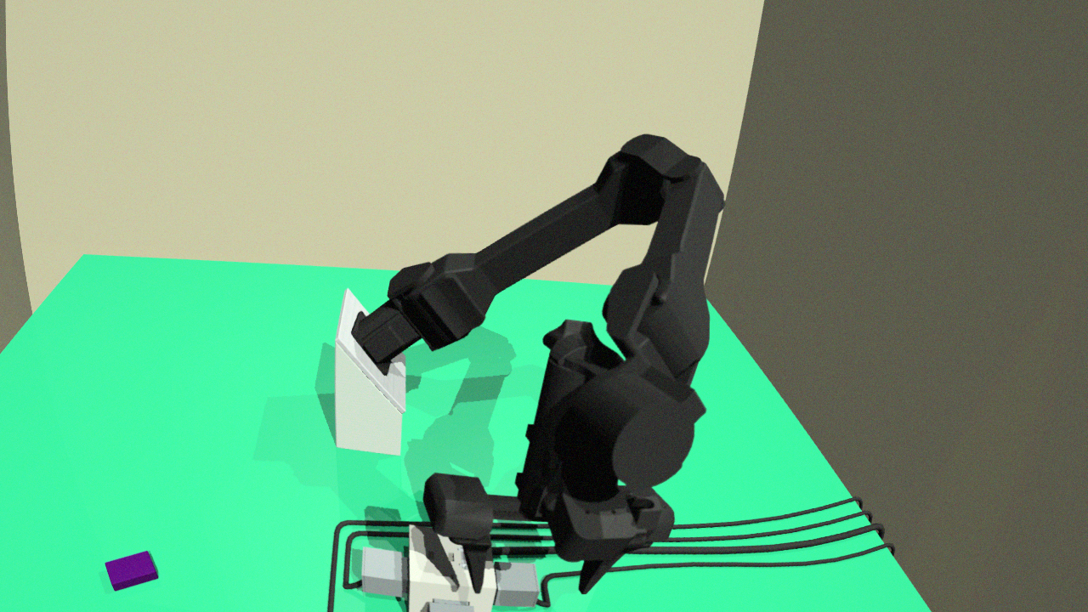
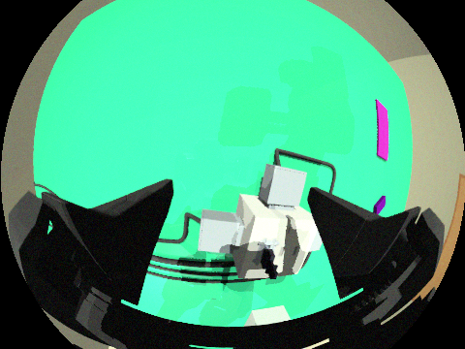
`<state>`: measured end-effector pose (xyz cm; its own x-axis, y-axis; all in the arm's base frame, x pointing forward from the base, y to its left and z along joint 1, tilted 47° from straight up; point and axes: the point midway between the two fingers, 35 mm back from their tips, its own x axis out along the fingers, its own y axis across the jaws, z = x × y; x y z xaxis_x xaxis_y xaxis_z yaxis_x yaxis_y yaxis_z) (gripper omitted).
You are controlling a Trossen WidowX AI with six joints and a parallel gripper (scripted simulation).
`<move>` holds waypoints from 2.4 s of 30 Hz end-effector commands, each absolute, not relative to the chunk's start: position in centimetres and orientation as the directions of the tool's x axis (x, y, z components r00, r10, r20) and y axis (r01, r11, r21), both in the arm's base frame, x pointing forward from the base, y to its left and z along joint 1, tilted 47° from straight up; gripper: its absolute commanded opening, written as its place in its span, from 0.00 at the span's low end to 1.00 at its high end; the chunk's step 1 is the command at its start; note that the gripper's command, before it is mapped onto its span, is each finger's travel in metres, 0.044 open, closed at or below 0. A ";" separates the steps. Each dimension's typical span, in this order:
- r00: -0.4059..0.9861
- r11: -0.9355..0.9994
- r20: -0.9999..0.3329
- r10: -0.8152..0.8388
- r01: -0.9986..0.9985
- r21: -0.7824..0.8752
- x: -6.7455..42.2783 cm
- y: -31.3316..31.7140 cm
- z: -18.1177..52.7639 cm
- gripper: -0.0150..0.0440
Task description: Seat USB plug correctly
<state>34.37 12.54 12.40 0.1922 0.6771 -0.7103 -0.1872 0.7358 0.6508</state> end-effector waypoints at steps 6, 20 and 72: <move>-0.080 0.141 -0.689 0.720 0.989 0.032 29.4 7.0 11.7 1.00; -0.082 0.135 -0.688 0.721 0.991 0.023 29.3 6.9 11.7 1.00; -0.087 0.140 -0.689 0.719 0.990 0.022 29.0 9.0 9.7 0.47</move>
